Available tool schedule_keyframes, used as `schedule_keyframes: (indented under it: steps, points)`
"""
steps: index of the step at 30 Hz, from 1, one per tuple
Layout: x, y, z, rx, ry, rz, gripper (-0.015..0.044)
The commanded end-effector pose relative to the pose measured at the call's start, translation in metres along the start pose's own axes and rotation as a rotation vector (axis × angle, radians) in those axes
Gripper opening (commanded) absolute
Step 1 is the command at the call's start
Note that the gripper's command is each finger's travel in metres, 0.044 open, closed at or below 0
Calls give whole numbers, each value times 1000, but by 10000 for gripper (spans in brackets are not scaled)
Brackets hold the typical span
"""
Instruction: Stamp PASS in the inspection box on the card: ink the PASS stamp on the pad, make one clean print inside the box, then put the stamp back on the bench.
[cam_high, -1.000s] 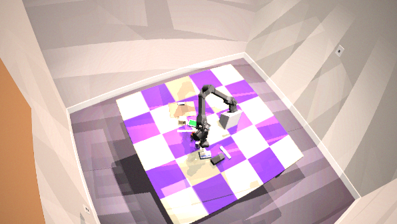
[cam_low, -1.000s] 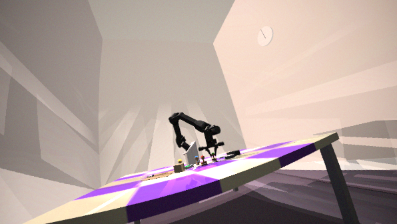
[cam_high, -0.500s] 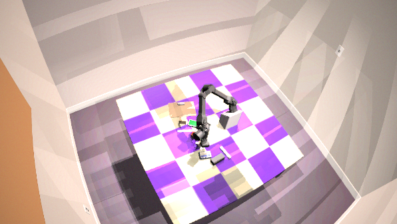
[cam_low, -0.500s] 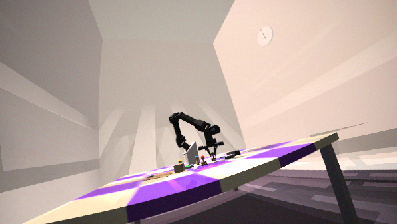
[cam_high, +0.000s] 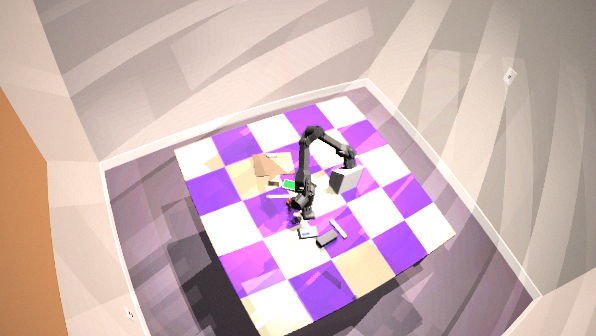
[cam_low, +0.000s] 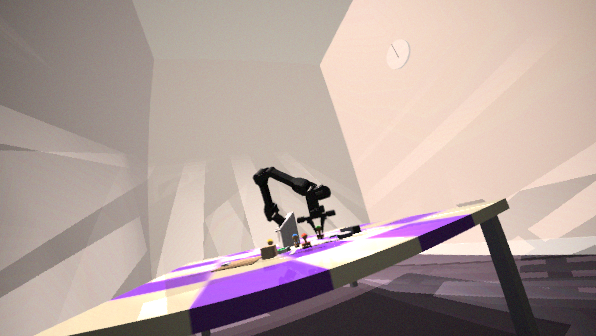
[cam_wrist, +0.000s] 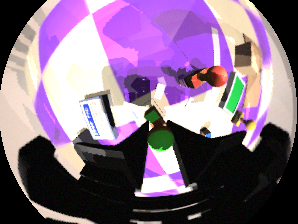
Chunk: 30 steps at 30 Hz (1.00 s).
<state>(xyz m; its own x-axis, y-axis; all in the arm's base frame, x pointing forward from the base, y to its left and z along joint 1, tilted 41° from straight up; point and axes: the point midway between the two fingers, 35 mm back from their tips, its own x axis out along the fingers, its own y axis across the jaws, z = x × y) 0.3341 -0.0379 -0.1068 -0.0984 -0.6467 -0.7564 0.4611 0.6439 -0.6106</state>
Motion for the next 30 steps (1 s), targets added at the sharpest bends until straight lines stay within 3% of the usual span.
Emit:
schedule_keyframes:
  steps: [1, 30]
  points:
    - [-10, 2, 3, 12, -5, 11, 0]
    - [-54, 1, 3, 12, -4, 12, 0]
